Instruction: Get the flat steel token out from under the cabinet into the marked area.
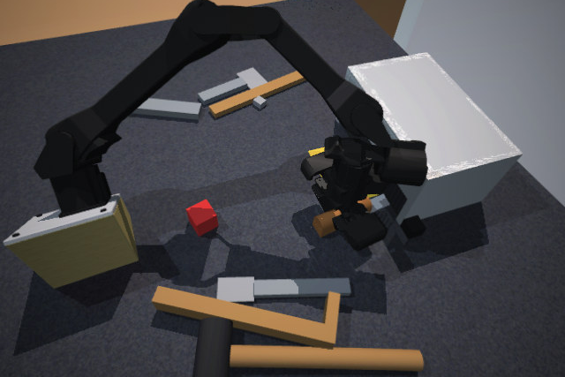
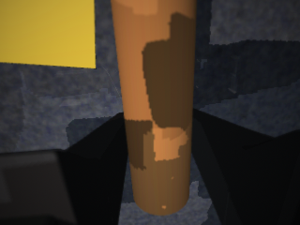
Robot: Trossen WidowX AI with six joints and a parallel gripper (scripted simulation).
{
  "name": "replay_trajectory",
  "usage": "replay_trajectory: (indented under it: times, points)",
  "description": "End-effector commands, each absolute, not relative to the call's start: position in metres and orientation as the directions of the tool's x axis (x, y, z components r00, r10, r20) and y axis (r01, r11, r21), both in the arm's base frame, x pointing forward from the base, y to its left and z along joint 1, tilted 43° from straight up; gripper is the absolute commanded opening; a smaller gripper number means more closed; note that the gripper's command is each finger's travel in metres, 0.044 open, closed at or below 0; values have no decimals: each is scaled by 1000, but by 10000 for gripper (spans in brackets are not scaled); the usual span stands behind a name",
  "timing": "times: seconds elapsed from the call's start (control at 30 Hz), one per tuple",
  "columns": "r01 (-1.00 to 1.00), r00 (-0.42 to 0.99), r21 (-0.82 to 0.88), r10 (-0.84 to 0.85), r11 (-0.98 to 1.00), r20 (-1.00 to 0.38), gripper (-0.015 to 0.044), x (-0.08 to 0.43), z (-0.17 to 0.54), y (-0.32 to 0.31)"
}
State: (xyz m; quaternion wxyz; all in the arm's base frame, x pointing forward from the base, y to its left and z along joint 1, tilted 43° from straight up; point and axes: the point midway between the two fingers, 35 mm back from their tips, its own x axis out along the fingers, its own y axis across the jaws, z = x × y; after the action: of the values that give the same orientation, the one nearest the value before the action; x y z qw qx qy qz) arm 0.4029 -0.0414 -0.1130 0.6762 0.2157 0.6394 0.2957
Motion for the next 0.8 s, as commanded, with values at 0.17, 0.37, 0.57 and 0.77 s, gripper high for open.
replay_trajectory:
  times: [0.17,0.37,0.57,0.77]
  points:
    - [-130,7,670,677,731,-736,0,403,-104,-30]
    - [-130,6,671,677,730,-736,0,402,-100,-25]
    - [-130,6,671,677,730,-736,0,401,-96,-20]
    - [-130,6,671,678,730,-735,0,400,-91,-16]
